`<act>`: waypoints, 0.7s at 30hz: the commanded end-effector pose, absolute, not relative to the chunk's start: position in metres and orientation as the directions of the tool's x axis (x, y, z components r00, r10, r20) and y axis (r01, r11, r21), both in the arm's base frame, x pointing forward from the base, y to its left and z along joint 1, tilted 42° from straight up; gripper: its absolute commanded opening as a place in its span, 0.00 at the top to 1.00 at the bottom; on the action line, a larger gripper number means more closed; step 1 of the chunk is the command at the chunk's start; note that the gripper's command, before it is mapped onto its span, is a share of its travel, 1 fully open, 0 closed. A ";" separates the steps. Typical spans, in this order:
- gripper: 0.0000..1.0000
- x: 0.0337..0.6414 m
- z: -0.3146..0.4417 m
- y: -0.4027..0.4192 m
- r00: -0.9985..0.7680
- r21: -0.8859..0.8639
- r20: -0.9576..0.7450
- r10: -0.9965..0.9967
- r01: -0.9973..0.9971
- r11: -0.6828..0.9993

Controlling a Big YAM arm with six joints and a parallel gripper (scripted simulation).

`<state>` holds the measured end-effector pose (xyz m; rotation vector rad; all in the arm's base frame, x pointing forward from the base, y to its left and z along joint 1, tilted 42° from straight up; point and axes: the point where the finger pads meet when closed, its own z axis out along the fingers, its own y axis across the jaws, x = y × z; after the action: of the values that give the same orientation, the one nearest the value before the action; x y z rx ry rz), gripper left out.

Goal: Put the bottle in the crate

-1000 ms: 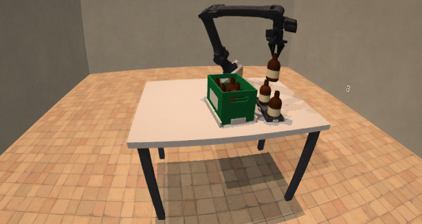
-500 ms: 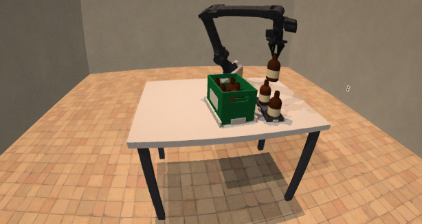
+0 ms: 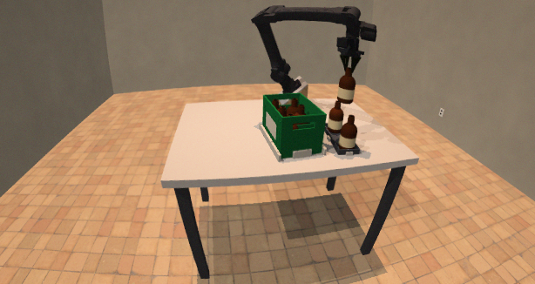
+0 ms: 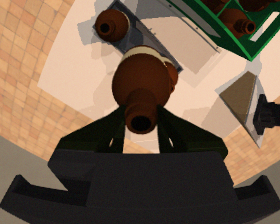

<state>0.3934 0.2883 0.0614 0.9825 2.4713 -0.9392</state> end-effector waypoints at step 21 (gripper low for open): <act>1.00 0.407 0.078 0.311 -0.683 -0.381 -0.515 0.518 0.724 0.575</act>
<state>0.3934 0.2883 0.0614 0.9825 2.4713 -0.9393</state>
